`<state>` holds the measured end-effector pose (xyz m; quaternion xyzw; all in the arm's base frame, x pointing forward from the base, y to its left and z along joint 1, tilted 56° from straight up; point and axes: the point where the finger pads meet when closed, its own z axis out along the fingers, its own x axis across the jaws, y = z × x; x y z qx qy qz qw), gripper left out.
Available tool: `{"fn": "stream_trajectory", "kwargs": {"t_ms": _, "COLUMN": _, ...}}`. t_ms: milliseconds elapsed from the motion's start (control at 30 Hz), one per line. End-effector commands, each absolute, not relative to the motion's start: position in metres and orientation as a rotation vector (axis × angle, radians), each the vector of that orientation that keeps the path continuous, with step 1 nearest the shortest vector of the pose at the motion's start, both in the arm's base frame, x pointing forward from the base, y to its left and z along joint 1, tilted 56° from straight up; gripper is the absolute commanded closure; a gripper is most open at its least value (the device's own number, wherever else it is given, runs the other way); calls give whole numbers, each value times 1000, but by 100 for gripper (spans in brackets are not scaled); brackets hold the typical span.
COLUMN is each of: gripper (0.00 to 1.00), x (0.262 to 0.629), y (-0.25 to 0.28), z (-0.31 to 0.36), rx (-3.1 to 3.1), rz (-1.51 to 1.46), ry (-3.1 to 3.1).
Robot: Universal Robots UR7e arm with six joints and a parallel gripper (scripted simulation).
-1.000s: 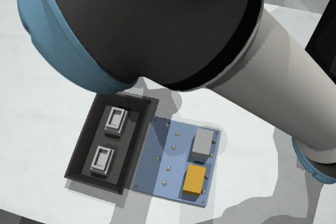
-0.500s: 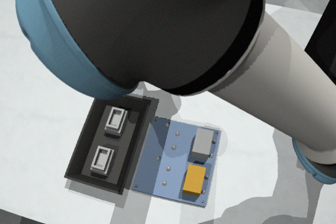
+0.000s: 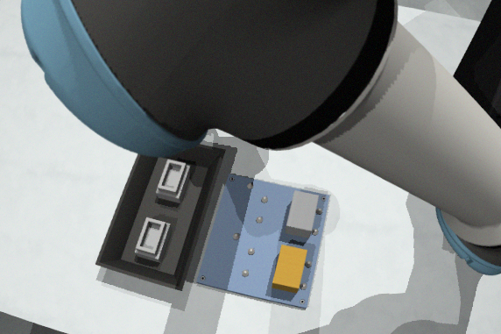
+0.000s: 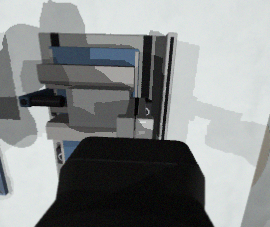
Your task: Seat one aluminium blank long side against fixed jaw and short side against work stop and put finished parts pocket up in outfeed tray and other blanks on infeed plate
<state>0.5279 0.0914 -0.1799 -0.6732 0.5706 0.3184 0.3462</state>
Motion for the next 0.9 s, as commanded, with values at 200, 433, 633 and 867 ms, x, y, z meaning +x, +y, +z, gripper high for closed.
{"fn": "stream_trajectory", "kwargs": {"t_ms": 200, "gripper": 100, "x": 526, "y": 95, "z": -176, "rx": -1746, "rz": 828, "ry": 1480}}
{"fn": "stream_trajectory", "kwargs": {"t_ms": 433, "gripper": 100, "x": 526, "y": 96, "z": -175, "rx": -1746, "rz": 828, "ry": 1480}}
{"fn": "stream_trajectory", "kwargs": {"t_ms": 633, "gripper": 100, "x": 526, "y": 97, "z": -173, "rx": -1746, "rz": 828, "ry": 1480}}
{"fn": "stream_trajectory", "kwargs": {"t_ms": 867, "gripper": 100, "x": 525, "y": 98, "z": -172, "rx": -1746, "rz": 828, "ry": 1480}}
